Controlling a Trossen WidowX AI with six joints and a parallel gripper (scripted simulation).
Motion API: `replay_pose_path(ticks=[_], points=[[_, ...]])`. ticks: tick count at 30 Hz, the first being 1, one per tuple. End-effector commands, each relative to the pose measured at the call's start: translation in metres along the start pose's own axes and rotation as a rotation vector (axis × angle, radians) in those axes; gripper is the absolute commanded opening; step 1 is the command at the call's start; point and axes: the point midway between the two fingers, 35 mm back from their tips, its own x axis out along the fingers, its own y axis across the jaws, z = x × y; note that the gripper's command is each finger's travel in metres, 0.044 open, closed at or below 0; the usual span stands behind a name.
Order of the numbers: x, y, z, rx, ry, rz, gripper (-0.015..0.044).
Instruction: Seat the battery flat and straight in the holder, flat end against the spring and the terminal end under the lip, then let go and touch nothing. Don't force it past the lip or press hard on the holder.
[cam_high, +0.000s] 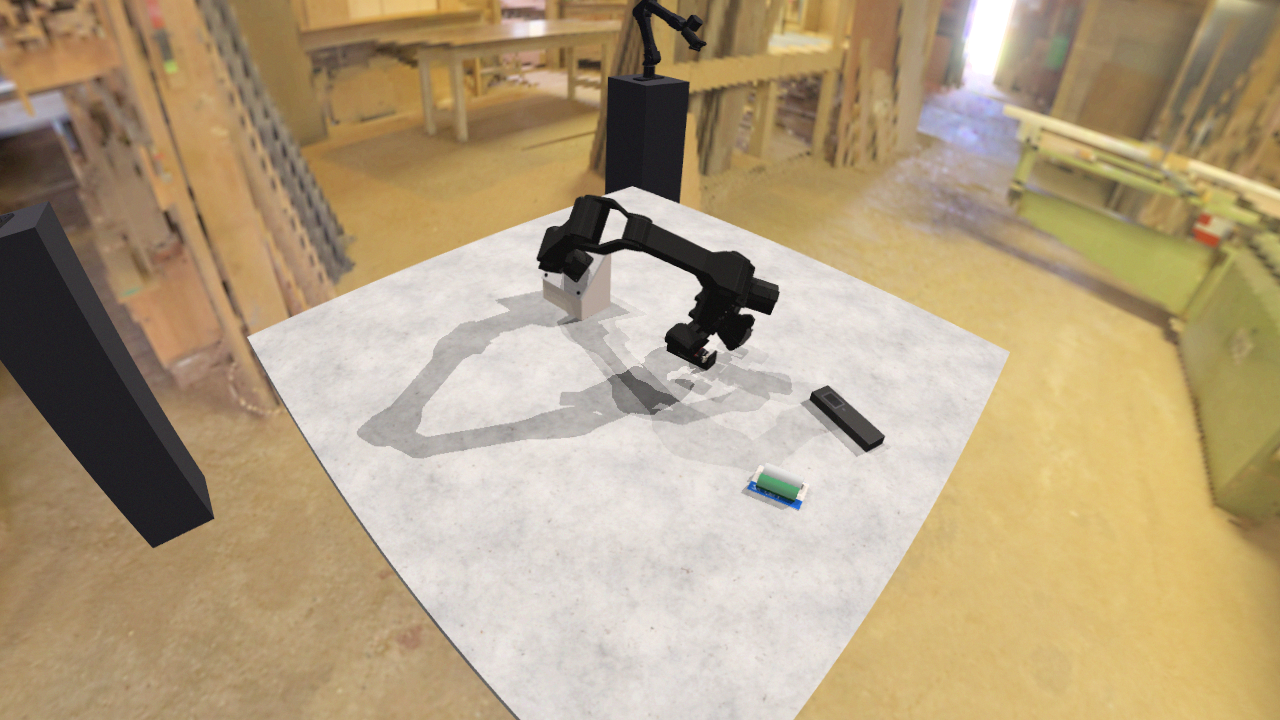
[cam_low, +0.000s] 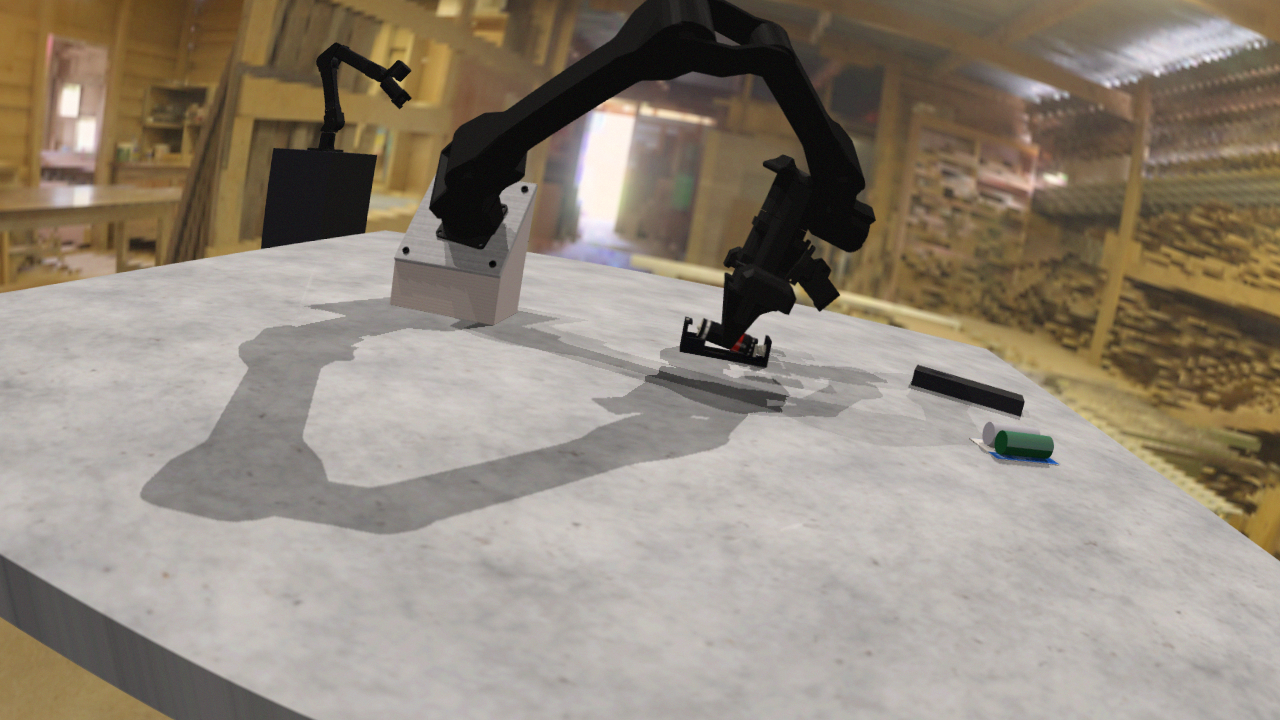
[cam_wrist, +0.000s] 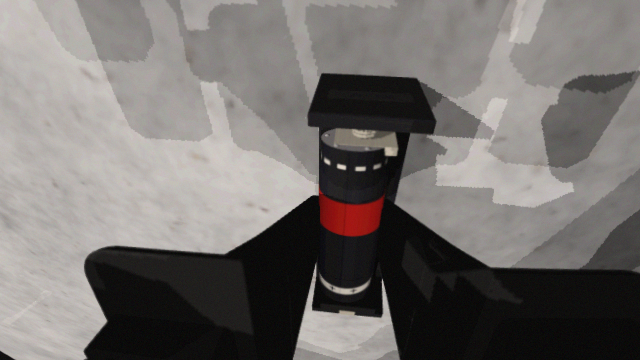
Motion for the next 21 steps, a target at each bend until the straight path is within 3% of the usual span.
replay_pose_path(ticks=[1,21], points=[[-0.0001,0.0012,0.0050,0.005,-0.037,0.005,0.0075],[0.0022,-0.0006,0.0017,0.005,-0.118,0.007,0.0075]])
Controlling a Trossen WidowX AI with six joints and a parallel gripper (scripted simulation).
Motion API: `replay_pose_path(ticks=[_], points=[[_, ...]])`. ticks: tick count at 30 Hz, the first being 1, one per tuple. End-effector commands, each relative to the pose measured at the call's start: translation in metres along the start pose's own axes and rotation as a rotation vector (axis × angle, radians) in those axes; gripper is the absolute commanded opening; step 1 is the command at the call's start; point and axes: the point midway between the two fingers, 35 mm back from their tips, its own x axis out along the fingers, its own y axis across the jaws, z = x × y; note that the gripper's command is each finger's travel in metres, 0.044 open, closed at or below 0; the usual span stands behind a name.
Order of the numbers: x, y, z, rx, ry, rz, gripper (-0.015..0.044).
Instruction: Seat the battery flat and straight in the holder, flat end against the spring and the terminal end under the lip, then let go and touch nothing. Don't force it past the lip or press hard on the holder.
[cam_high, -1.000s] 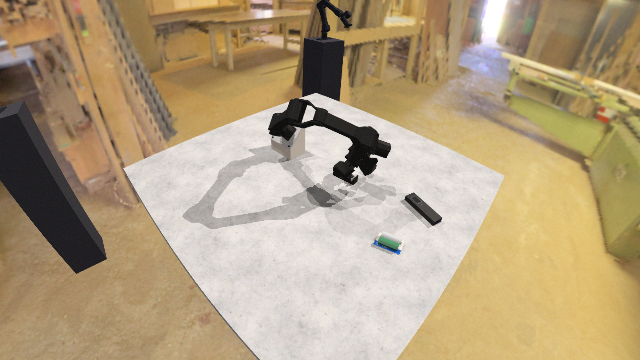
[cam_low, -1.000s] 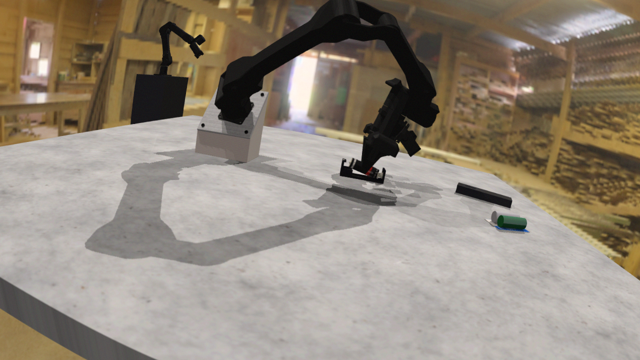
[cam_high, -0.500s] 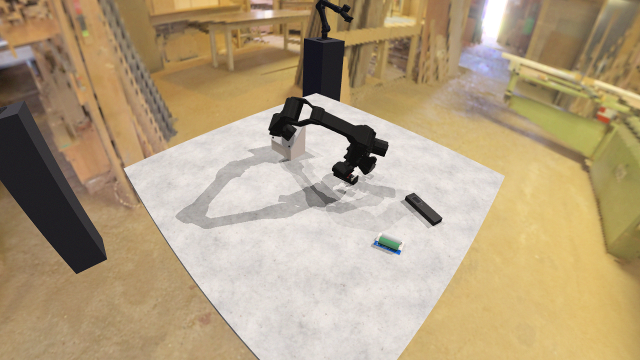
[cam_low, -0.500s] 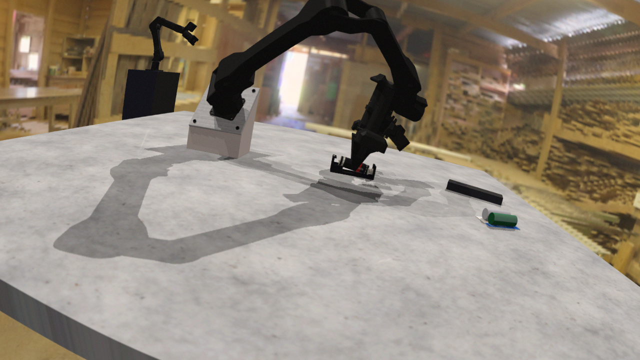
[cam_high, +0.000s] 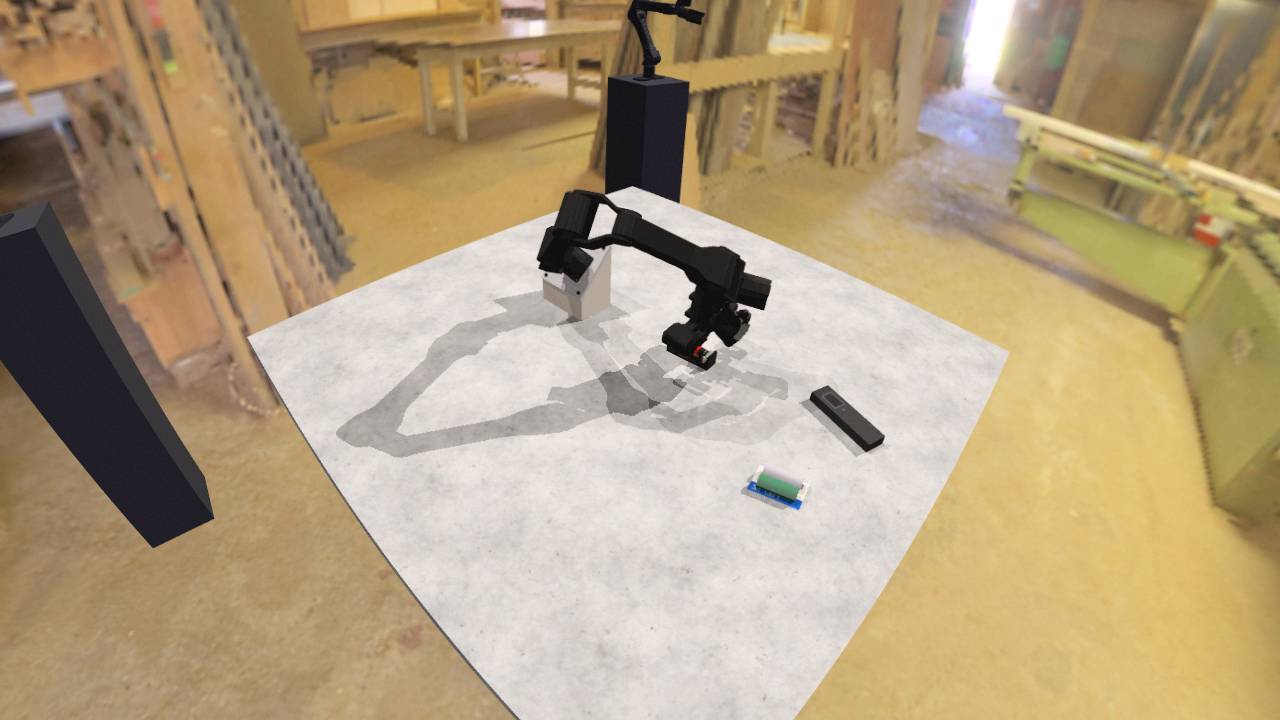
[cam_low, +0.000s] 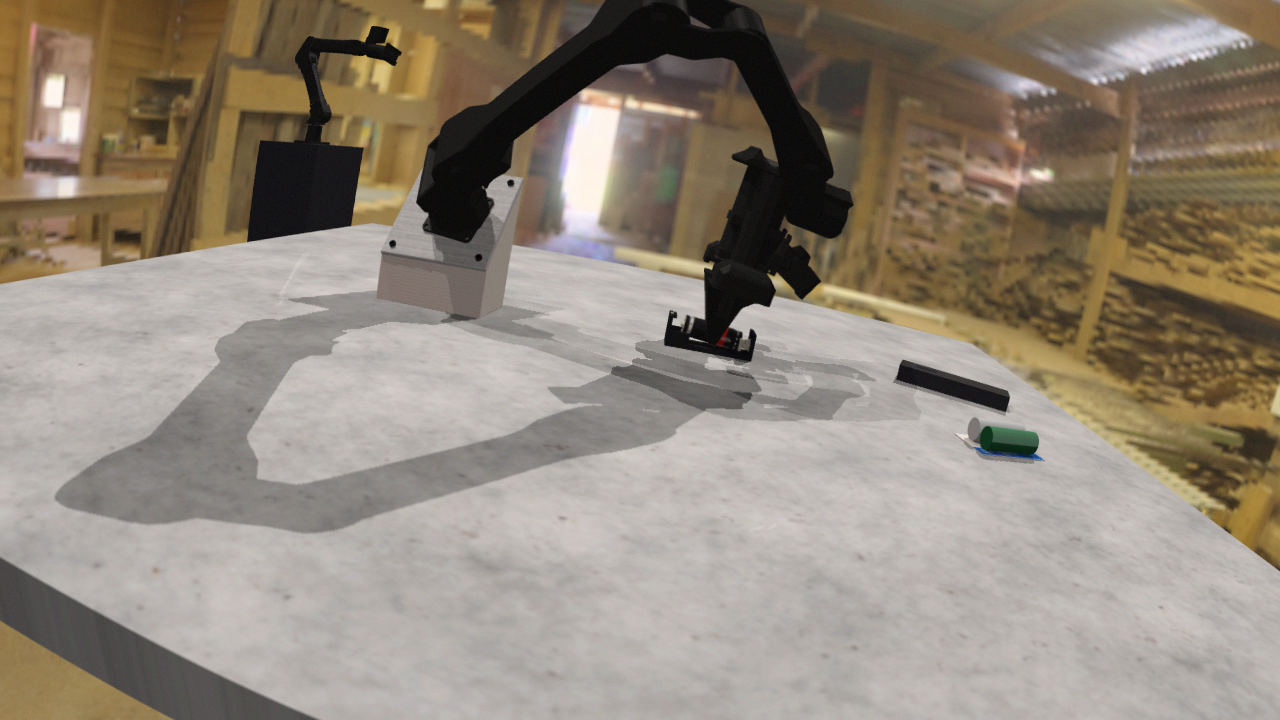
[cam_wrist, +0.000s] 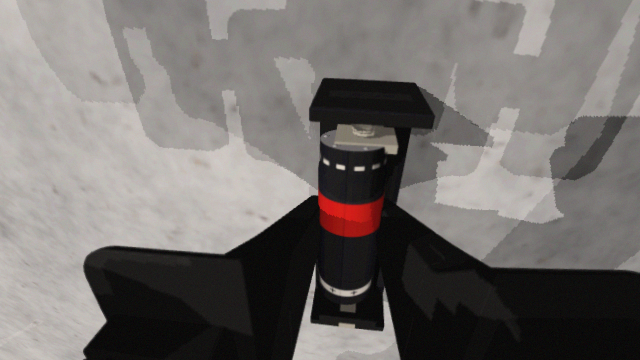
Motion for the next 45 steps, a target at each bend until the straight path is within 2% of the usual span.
replay_pose_path(ticks=[1,45], points=[[0.0008,-0.0007,0.0031,0.008,-0.030,0.000,0.0075],[0.0039,-0.0032,-0.0044,0.012,-0.197,0.011,0.0075]])
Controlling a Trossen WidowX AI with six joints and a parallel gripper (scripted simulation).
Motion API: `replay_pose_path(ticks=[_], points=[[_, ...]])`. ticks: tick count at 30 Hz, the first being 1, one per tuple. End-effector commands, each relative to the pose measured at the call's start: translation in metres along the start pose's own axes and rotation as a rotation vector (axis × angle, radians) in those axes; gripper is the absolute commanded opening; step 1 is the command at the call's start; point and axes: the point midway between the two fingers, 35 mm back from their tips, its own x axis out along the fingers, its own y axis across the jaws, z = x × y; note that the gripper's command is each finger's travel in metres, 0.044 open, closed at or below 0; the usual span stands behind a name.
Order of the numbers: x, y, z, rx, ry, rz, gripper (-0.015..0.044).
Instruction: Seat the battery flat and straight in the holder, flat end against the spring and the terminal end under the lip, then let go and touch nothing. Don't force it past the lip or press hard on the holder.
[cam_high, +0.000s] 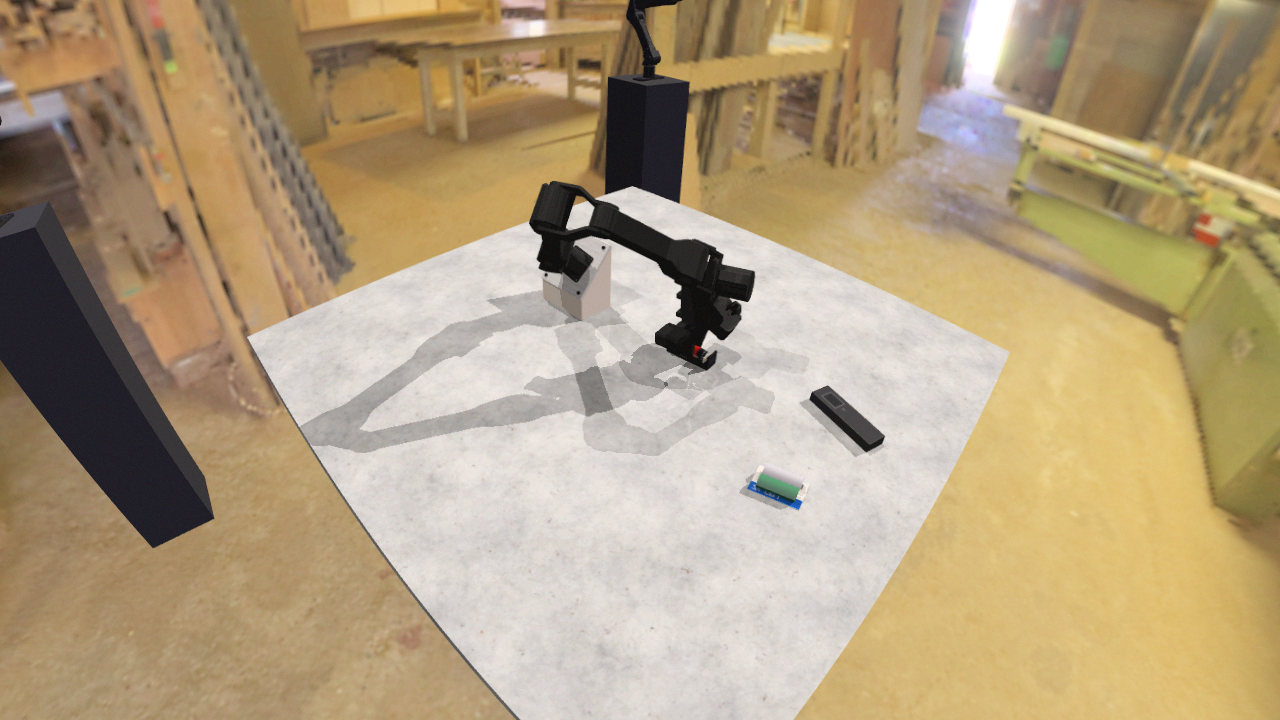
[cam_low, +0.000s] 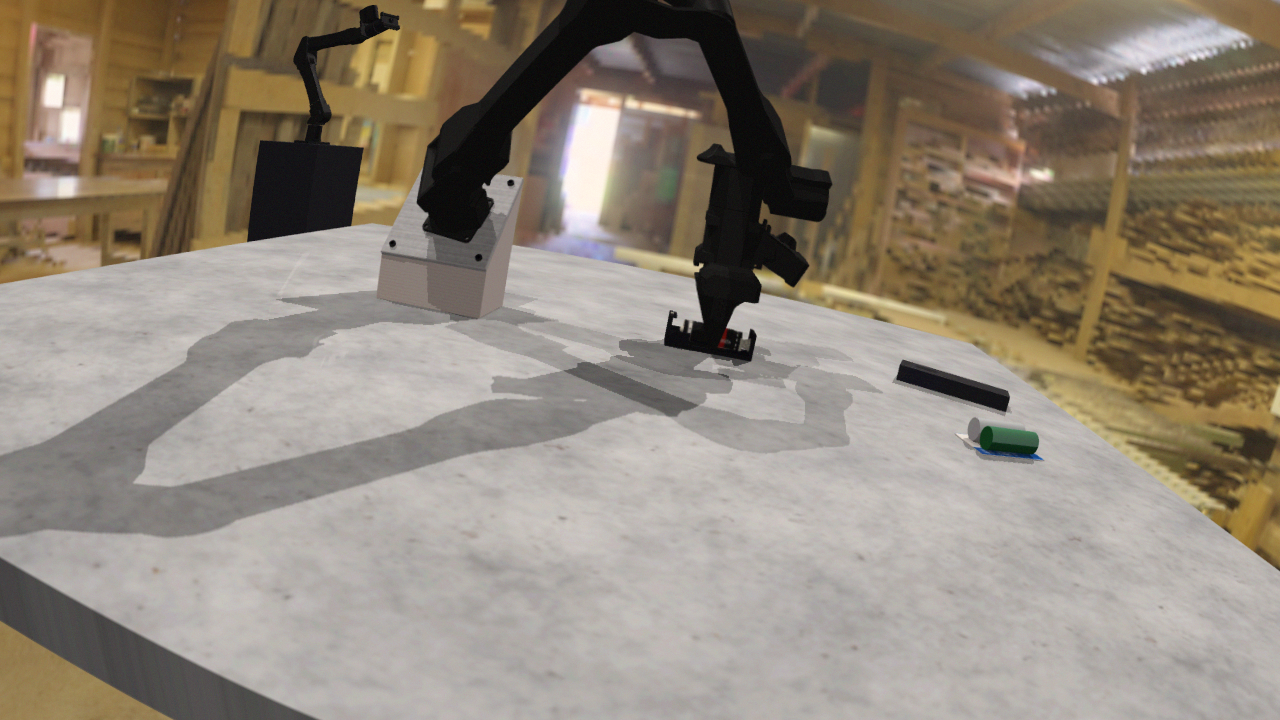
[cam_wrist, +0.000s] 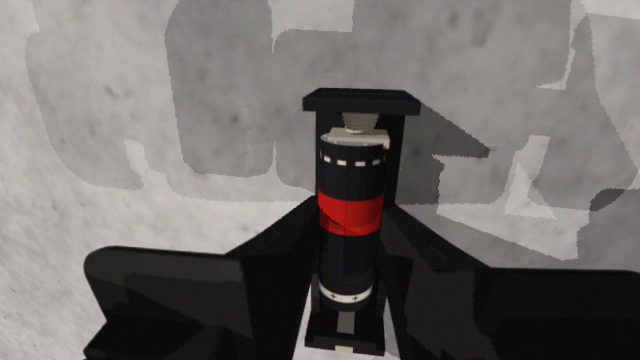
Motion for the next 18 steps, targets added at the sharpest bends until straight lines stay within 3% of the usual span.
replay_pose_path(ticks=[1,18], points=[[0.0004,-0.0013,-0.0011,0.000,-0.009,-0.004,0.0075],[0.0003,-0.0015,-0.0099,-0.001,-0.030,-0.001,0.0075]])
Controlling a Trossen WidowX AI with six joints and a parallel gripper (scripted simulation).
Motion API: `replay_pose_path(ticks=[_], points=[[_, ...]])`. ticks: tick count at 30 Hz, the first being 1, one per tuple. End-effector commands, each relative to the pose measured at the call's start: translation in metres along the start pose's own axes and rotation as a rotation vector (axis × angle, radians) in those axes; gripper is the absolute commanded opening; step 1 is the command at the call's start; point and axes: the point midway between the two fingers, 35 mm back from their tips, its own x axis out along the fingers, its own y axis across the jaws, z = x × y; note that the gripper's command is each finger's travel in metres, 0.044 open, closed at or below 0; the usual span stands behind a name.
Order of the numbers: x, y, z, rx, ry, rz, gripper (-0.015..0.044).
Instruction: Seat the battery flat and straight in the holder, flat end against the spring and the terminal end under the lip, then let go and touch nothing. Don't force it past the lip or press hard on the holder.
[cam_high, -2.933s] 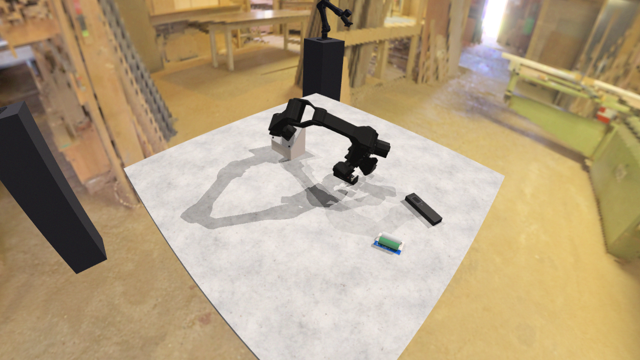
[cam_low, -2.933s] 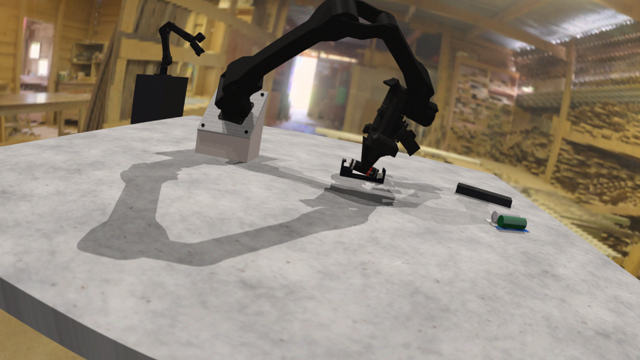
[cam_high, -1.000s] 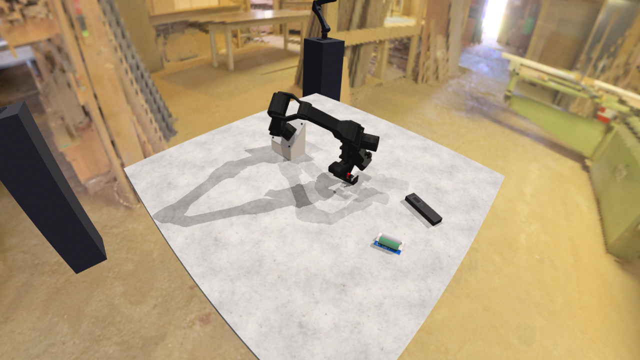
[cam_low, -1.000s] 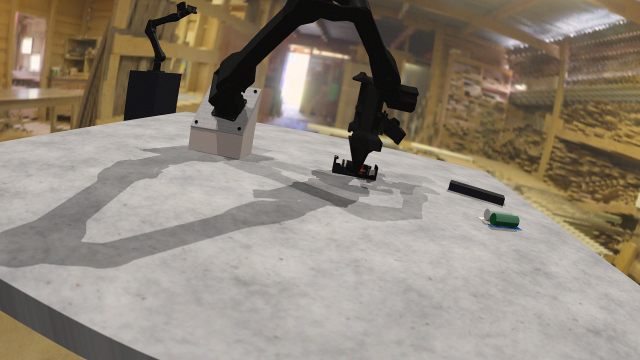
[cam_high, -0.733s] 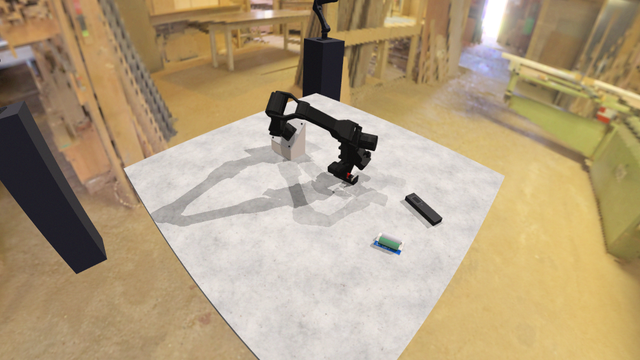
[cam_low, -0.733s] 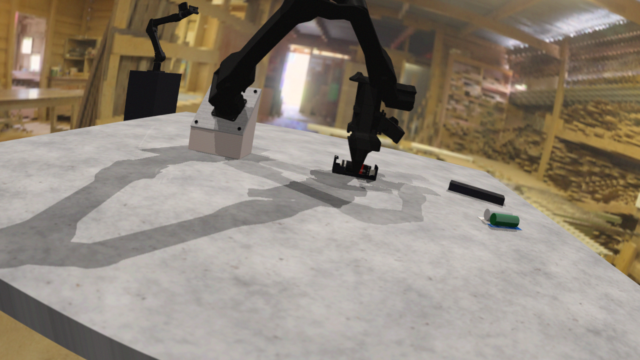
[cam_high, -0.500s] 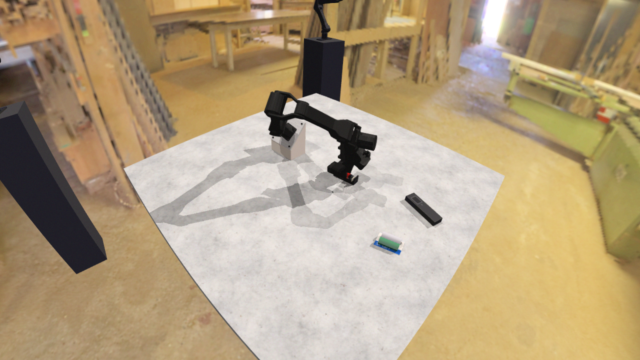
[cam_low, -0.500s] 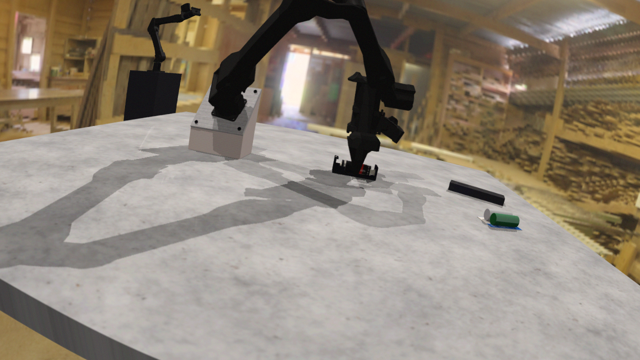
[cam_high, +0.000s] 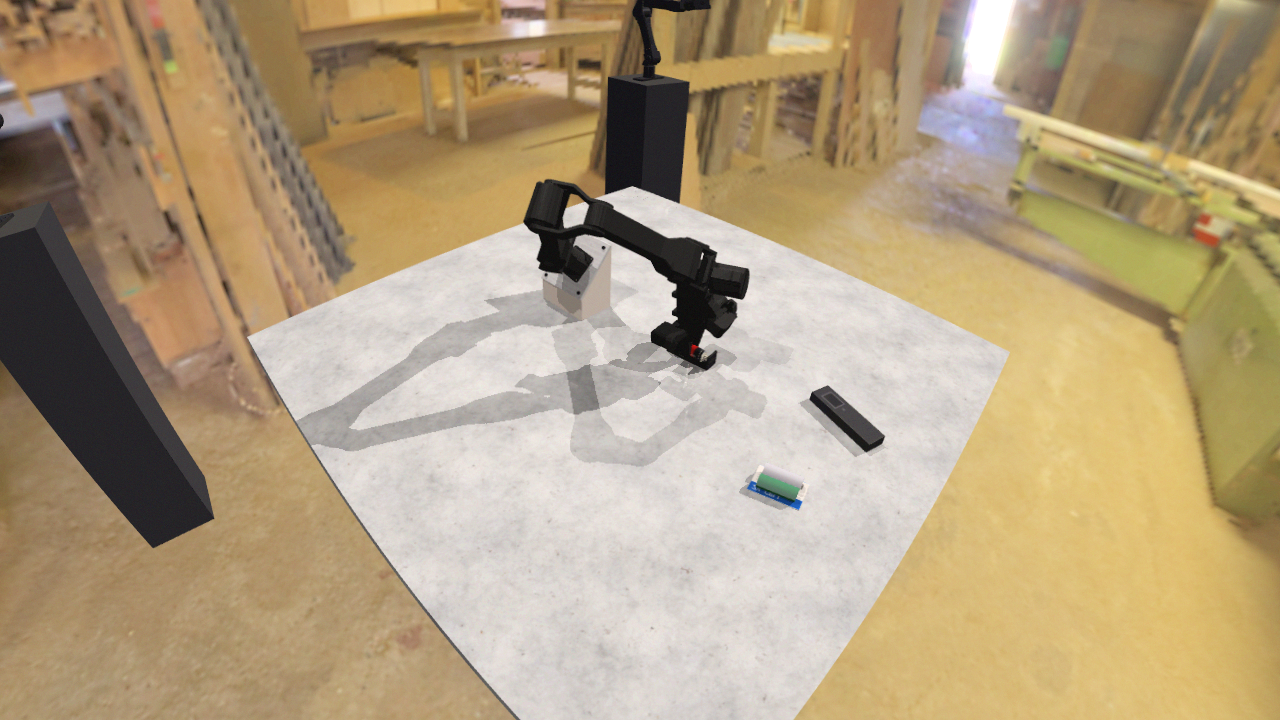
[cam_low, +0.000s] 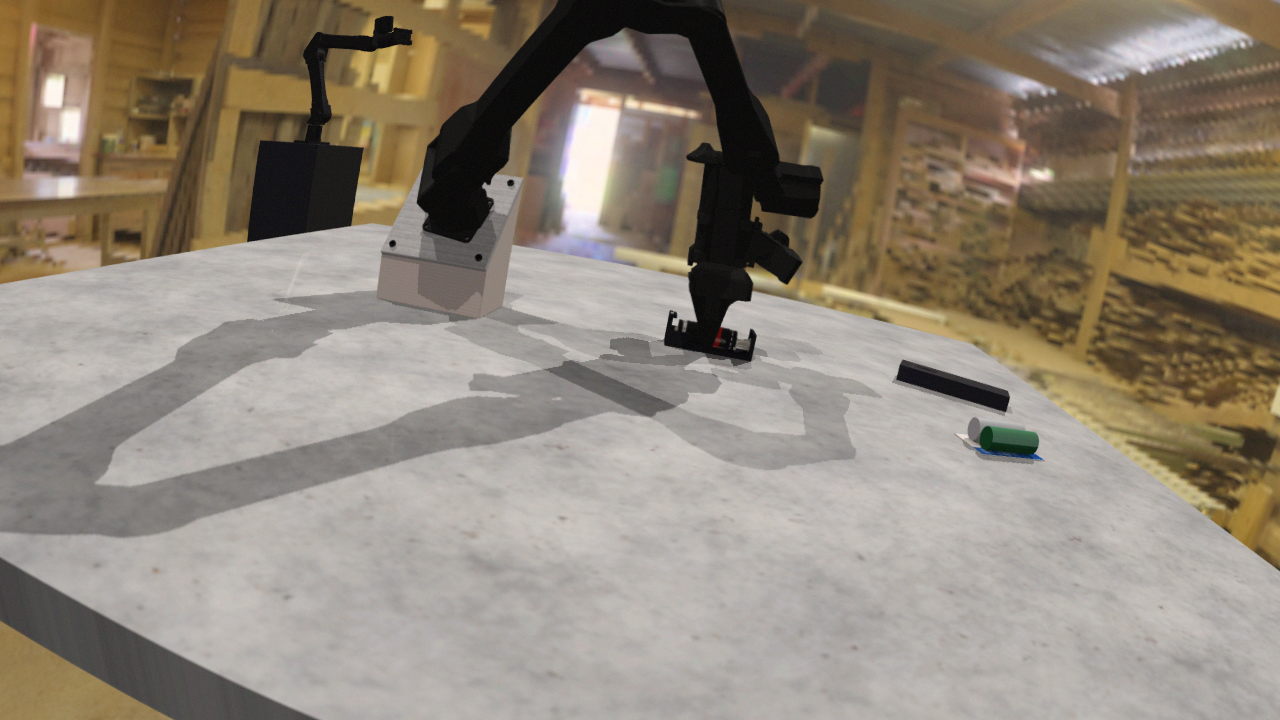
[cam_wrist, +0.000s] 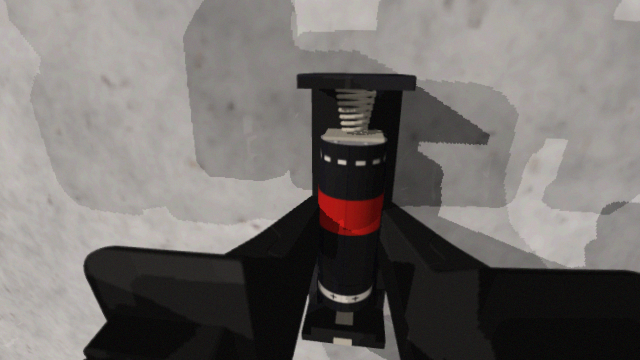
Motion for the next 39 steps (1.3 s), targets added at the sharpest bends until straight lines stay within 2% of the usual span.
replay_pose_path(ticks=[1,25,29,39], points=[[0.000,0.000,-0.004,-0.009,-0.004,0.000,0.0075],[0.000,0.000,-0.006,-0.010,-0.014,0.003,0.0075],[0.000,0.000,-0.006,-0.010,-0.014,0.003,0.0177],[-0.014,0.001,-0.005,-0.003,-0.015,0.004,0.0177]])
